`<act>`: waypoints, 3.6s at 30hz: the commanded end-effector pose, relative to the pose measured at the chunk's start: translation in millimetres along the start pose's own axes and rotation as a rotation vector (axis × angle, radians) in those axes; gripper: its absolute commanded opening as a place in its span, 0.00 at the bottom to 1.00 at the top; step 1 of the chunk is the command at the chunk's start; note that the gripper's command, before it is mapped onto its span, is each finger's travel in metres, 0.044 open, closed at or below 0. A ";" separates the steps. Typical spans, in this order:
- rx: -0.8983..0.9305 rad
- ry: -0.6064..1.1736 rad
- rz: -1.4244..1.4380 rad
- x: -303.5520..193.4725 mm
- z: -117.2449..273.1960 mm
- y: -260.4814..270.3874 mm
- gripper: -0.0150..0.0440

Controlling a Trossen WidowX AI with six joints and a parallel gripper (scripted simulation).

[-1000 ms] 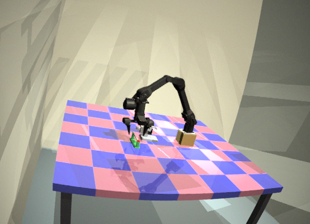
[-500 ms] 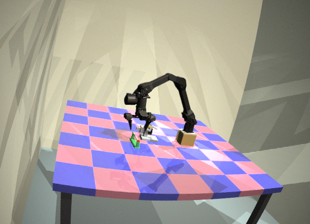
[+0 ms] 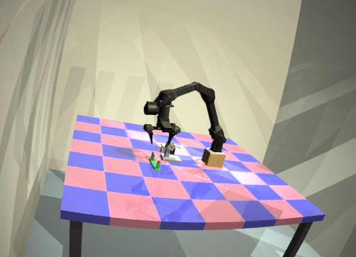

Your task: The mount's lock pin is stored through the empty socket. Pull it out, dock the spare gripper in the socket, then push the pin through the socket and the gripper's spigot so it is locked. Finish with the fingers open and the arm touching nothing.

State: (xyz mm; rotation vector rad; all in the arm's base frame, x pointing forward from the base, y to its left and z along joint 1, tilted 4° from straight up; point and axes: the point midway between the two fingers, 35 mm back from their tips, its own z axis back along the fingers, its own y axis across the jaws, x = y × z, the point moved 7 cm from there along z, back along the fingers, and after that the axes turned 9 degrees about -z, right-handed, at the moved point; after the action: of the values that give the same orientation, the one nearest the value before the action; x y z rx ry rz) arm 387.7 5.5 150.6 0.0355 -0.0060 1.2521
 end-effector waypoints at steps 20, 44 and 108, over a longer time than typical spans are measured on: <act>-0.147 -0.130 -0.314 -49.5 51.7 11.8 1.00; -0.789 -0.808 -1.401 -204.9 -5.3 144.7 1.00; -0.873 -0.884 -1.455 -216.6 -115.3 160.6 1.00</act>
State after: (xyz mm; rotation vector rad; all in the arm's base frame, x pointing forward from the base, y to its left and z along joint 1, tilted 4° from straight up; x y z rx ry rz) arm 165.1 -146.1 38.3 -0.1493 -1.0934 -0.3797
